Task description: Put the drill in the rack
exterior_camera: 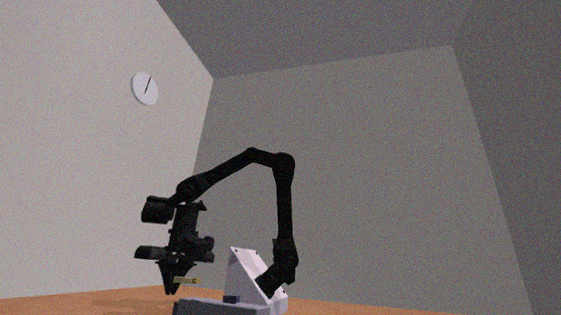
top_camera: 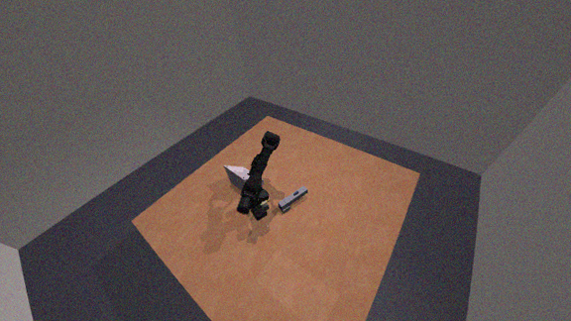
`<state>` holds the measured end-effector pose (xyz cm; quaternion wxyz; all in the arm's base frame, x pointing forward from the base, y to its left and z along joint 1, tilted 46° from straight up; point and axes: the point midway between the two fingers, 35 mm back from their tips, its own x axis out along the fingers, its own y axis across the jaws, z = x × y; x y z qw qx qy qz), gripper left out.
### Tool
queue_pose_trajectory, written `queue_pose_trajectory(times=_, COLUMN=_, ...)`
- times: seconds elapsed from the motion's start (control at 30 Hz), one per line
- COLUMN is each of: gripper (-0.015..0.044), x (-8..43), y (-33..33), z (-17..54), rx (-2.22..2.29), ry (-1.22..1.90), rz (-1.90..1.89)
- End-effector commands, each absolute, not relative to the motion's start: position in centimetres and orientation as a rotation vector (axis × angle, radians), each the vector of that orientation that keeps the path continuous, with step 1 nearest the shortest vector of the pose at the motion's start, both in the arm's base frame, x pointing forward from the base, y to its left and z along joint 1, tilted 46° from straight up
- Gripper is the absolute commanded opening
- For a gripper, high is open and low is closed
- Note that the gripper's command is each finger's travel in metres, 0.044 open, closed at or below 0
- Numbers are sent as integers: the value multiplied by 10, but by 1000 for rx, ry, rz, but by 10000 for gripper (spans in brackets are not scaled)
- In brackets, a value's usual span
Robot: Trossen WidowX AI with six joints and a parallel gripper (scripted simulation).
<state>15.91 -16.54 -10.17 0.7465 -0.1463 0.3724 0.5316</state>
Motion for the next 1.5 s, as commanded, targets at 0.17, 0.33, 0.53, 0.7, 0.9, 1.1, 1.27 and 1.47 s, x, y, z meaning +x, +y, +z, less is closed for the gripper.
queue_pose_trajectory(times=0.17, gripper=0, x=144, y=-162, z=-100, rx=-325, ry=815, rz=1166)
queue_pose_trajectory(times=0.33, gripper=0, x=136, y=-160, z=-99, rx=-325, ry=816, rz=1166)
queue_pose_trajectory(times=0.53, gripper=0, x=133, y=-157, z=-102, rx=-325, ry=816, rz=1166)
queue_pose_trajectory(times=0.7, gripper=0, x=135, y=-150, z=-110, rx=-325, ry=816, rz=1166)
queue_pose_trajectory(times=0.9, gripper=0, x=135, y=-141, z=-117, rx=-324, ry=815, rz=1166)
queue_pose_trajectory(times=1.1, gripper=0, x=136, y=-140, z=-119, rx=-324, ry=815, rz=1166)
queue_pose_trajectory(times=1.27, gripper=0, x=137, y=-136, z=-123, rx=-324, ry=815, rz=1166)
queue_pose_trajectory(times=1.47, gripper=0, x=138, y=-131, z=-129, rx=-324, ry=814, rz=1166)
